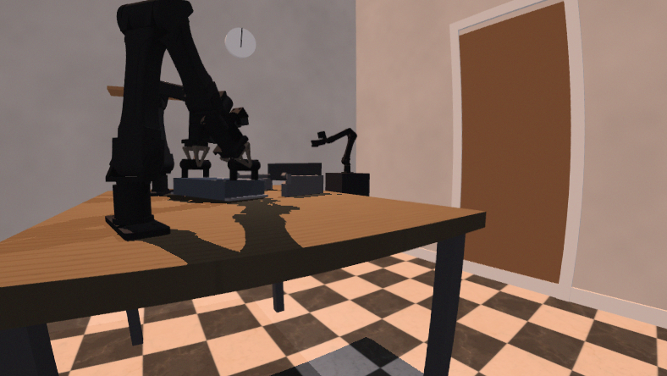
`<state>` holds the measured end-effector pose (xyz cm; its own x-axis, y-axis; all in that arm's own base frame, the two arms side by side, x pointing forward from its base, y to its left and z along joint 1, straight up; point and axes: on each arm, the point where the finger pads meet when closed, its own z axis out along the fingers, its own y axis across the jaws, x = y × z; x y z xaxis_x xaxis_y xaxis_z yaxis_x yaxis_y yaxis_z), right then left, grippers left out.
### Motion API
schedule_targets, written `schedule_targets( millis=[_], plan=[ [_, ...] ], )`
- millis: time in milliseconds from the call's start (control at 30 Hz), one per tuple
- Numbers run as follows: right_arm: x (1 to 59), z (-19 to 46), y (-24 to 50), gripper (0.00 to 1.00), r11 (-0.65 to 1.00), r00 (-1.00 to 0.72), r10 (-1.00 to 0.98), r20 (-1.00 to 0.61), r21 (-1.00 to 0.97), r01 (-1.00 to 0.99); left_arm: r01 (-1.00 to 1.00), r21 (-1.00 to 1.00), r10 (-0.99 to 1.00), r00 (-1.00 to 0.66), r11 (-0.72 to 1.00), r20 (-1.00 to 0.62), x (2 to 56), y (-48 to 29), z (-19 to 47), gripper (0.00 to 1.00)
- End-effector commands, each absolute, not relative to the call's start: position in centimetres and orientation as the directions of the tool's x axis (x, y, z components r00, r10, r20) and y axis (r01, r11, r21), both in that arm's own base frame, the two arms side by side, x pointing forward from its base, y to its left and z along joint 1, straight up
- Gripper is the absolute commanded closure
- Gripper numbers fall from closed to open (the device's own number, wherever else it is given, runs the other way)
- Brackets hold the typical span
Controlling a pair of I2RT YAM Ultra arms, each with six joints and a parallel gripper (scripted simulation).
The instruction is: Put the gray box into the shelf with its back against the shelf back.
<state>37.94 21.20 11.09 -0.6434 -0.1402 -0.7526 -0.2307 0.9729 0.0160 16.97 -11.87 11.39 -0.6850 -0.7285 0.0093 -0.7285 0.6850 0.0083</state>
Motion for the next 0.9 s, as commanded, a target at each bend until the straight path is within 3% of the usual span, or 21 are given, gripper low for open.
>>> schedule_targets(
  millis=[0,867],
  plan=[
    [40.2,16.9,21.5,0.84,0.974,-0.528,-0.093,-0.844,0.032,-0.223,-0.739,-0.105,-0.746,-0.662,0.665,-0.067,19.3,-11.5,14.8,0.84],
    [39.1,15.2,21.8,0.84,0.972,-0.578,-0.094,-0.810,0.052,-0.231,-0.733,-0.079,-0.737,-0.675,0.676,-0.042,18.3,-12.0,14.6,0.84]
  ],
)
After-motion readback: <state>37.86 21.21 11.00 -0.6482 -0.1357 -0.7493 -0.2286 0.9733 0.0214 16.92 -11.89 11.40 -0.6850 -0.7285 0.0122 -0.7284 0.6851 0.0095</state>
